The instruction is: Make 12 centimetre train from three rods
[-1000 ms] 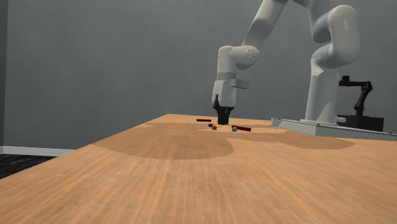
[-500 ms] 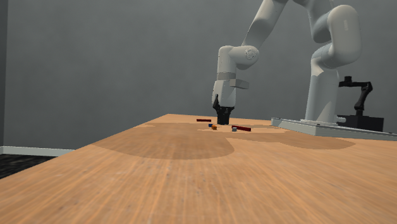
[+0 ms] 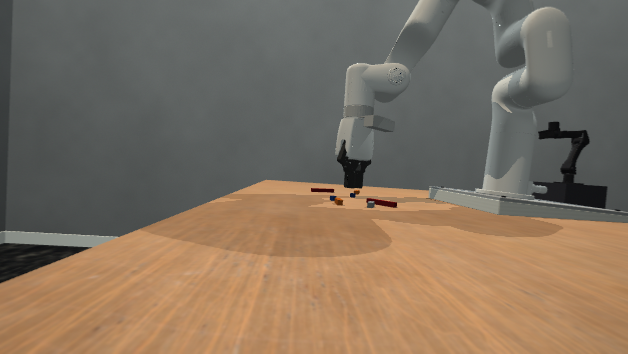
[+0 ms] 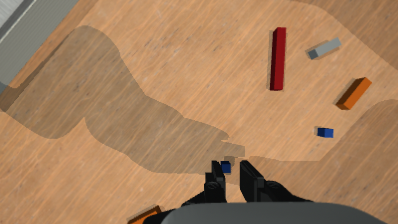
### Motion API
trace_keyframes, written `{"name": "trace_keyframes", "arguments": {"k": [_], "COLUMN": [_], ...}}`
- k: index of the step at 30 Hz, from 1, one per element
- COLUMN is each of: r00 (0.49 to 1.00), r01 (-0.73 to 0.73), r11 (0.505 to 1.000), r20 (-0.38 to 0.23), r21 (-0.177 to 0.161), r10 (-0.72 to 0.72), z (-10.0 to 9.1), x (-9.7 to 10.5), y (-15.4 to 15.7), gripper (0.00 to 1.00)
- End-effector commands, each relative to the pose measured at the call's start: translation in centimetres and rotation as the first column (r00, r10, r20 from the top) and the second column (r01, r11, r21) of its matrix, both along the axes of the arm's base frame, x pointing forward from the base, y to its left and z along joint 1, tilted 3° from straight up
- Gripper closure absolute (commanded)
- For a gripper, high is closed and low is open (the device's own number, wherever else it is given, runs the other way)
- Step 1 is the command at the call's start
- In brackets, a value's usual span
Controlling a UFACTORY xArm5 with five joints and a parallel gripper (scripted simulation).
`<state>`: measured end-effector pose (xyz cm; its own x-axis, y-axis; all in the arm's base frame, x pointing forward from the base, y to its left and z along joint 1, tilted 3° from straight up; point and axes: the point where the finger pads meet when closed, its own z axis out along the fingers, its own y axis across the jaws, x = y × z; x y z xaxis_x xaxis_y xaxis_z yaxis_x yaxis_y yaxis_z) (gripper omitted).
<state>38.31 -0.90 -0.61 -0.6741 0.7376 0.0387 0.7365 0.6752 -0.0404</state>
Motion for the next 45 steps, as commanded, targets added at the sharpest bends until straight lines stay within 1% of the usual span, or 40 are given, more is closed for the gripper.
{"name": "trace_keyframes", "arguments": {"k": [1, 5, 7, 12, 17, 18, 41, 45], "r00": [1.0, 1.0, 1.0, 1.0, 1.0, 1.0, 1.0, 0.997], "r01": [0.0, 0.0, 0.0, 0.0, 0.0, 0.0, 0.003, 0.071], "r11": [1.0, 1.0, 1.0, 1.0, 1.0, 1.0, 1.0, 0.997], "r20": [0.003, 0.003, 0.003, 0.003, 0.003, 0.003, 0.003, 0.004], "r21": [0.0, 0.0, 0.0, 0.0, 0.0, 0.0, 0.0, -0.006], "r10": [0.0, 0.0, 0.0, 0.0, 0.0, 0.0, -0.003, -0.071], "z": [2.9, 5.0, 5.0, 6.5, 6.8, 6.8, 6.8, 6.7], "x": [0.3, 0.4, 0.4, 0.5, 0.5, 0.5, 0.5, 1.3], "y": [0.0, 0.0, 0.0, 0.0, 0.0, 0.0, 0.1, 1.4], "gripper": [0.76, 0.76, 0.76, 0.76, 0.76, 0.0, 0.0, 0.0]}}
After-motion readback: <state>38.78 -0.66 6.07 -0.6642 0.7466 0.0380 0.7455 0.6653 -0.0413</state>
